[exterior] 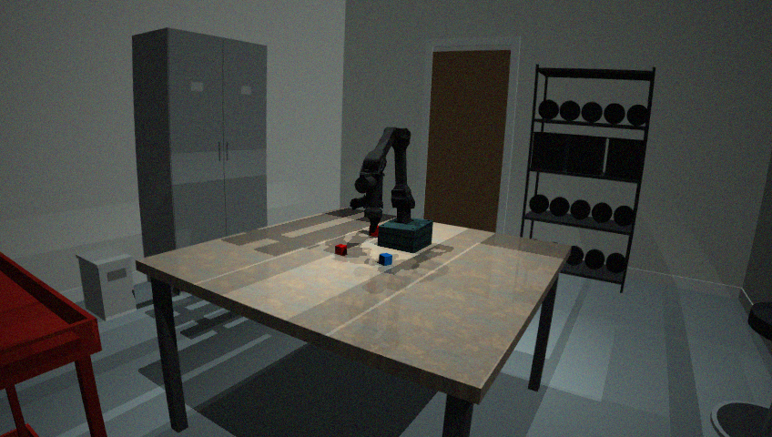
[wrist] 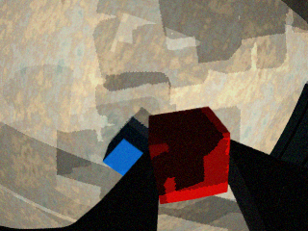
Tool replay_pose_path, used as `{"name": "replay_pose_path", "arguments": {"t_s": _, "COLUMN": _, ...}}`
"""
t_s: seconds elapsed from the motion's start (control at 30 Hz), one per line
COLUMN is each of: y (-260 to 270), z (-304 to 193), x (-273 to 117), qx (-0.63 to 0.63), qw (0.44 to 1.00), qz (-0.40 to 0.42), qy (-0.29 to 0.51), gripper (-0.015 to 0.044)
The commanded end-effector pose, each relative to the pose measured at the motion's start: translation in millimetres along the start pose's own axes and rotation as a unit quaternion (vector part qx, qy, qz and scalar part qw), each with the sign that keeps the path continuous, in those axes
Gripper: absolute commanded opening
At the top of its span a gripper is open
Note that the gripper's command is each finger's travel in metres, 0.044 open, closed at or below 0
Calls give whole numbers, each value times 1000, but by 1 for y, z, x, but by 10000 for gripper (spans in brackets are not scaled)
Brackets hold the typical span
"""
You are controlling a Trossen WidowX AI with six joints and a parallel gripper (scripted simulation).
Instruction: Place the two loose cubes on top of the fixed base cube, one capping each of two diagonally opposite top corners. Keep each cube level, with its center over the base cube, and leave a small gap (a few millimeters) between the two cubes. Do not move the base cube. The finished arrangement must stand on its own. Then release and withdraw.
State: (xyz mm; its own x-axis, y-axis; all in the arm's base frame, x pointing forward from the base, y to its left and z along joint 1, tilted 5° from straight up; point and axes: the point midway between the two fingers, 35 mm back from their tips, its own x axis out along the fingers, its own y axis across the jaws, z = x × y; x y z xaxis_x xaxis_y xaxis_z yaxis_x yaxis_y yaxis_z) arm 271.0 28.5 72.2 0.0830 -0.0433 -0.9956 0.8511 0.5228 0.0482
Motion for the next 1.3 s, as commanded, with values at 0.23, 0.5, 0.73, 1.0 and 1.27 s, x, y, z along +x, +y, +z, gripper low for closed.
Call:
{"name": "replay_pose_path", "arguments": {"t_s": 0.23, "y": 23, "z": -22, "x": 9, "qx": 27, "qw": 1000, "qz": 4, "qy": -2, "gripper": 105}}
{"name": "replay_pose_path", "arguments": {"t_s": 0.5, "y": 36, "z": -42, "x": 18, "qx": 45, "qw": 999, "qz": 4, "qy": -1, "gripper": 105}}
{"name": "replay_pose_path", "arguments": {"t_s": 0.73, "y": 47, "z": -61, "x": 26, "qx": 62, "qw": 998, "qz": 5, "qy": -1, "gripper": 105}}
{"name": "replay_pose_path", "arguments": {"t_s": 1.0, "y": 52, "z": -71, "x": 30, "qx": 70, "qw": 998, "qz": 5, "qy": 0, "gripper": 105}}
{"name": "replay_pose_path", "arguments": {"t_s": 1.27, "y": 52, "z": -71, "x": 31, "qx": 70, "qw": 998, "qz": 5, "qy": 0, "gripper": 105}}
